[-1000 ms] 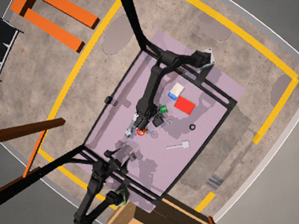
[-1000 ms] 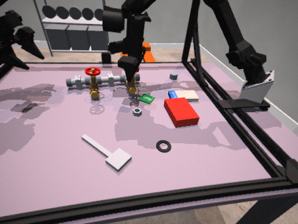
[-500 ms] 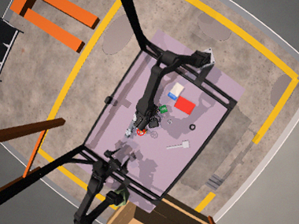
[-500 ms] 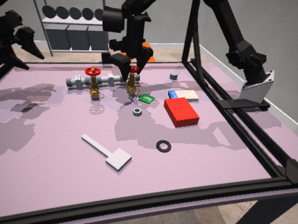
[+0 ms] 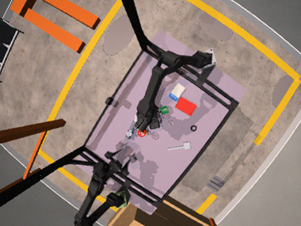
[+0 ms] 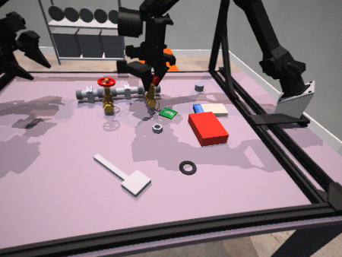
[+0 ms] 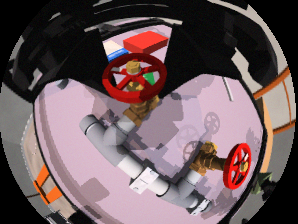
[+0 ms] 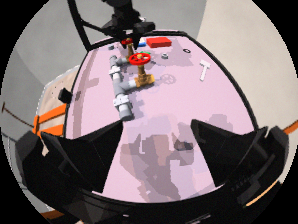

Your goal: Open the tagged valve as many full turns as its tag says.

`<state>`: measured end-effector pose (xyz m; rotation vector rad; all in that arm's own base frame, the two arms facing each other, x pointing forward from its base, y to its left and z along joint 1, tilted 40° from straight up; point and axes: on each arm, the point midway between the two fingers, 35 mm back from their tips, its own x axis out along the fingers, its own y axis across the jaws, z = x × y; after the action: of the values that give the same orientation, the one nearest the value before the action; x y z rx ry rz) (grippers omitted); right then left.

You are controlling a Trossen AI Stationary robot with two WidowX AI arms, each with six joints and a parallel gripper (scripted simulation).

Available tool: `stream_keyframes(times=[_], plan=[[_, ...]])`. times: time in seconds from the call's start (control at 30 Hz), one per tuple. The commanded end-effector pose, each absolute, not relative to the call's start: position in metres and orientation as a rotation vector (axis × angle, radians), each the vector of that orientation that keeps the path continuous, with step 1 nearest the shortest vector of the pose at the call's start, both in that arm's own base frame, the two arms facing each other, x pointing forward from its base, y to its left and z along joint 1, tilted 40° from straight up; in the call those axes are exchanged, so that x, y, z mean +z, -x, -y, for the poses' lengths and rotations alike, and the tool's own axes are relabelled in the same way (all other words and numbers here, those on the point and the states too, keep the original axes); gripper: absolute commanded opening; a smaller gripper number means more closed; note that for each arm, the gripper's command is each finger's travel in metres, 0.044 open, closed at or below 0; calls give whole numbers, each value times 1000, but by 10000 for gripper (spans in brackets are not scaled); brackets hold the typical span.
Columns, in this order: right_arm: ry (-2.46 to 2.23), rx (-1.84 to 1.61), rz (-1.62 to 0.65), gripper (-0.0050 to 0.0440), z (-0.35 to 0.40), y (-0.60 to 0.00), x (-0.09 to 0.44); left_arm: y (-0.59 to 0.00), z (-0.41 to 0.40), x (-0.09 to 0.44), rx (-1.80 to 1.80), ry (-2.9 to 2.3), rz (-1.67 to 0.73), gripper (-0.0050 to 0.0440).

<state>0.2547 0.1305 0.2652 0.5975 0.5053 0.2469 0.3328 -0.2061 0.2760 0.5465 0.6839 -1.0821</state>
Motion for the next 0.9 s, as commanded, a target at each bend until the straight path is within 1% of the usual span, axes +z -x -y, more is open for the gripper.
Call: stream_keyframes(times=[0.0,0.1,0.13,0.47,0.6,0.87], plan=[[-598,247,-505,400,-131,-255,265,-333,206,276,-1082,-543,-684,88],[-598,247,-505,400,-131,-255,265,-333,206,276,-1082,-543,-684,16],[-598,247,-505,400,-131,-255,265,-333,206,276,-1082,-543,-684,0],[-598,247,-505,400,-131,-255,265,-333,206,276,-1076,-533,-692,0],[-598,247,-505,400,-131,-255,265,-333,206,276,-957,-288,-830,0],[-598,247,-505,400,-131,-255,265,-333,206,276,-773,54,-998,0]])
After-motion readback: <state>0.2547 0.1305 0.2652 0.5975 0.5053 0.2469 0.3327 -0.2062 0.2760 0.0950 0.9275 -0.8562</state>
